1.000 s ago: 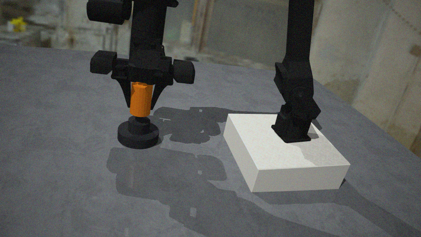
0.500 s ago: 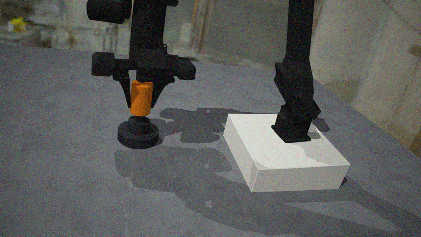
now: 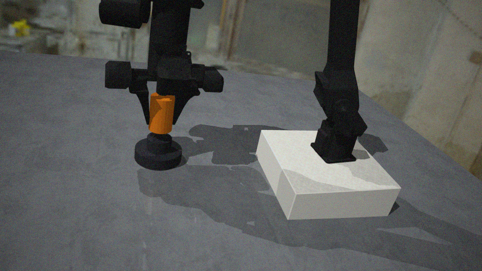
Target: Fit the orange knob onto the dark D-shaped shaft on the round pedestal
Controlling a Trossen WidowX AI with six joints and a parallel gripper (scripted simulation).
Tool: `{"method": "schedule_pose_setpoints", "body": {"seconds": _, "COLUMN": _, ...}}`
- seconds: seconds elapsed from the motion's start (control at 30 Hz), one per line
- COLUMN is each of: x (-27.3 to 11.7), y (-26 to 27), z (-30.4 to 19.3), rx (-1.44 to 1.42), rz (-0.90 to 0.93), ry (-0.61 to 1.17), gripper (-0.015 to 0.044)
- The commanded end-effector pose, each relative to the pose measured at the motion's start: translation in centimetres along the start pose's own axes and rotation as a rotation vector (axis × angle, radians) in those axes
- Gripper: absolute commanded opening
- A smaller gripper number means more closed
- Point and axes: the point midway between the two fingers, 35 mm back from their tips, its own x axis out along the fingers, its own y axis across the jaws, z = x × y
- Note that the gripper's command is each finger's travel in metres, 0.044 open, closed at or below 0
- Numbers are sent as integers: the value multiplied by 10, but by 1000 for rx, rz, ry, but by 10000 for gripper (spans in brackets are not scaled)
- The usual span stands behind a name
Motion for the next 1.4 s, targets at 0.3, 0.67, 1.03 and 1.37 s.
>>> {"method": "schedule_pose_setpoints", "body": {"seconds": 0.3, "x": 1, "y": -1, "z": 0, "rx": -22, "rz": -3, "ry": -1, "gripper": 0}}
{"method": "schedule_pose_setpoints", "body": {"seconds": 0.67, "x": 1, "y": -1, "z": 0, "rx": -22, "rz": -3, "ry": -1, "gripper": 0}}
{"method": "schedule_pose_setpoints", "body": {"seconds": 1.03, "x": -3, "y": 0, "z": 0, "rx": -4, "rz": -3, "ry": -1, "gripper": 0}}
{"method": "schedule_pose_setpoints", "body": {"seconds": 1.37, "x": -3, "y": -1, "z": -1, "rx": -53, "rz": -3, "ry": -1, "gripper": 0}}
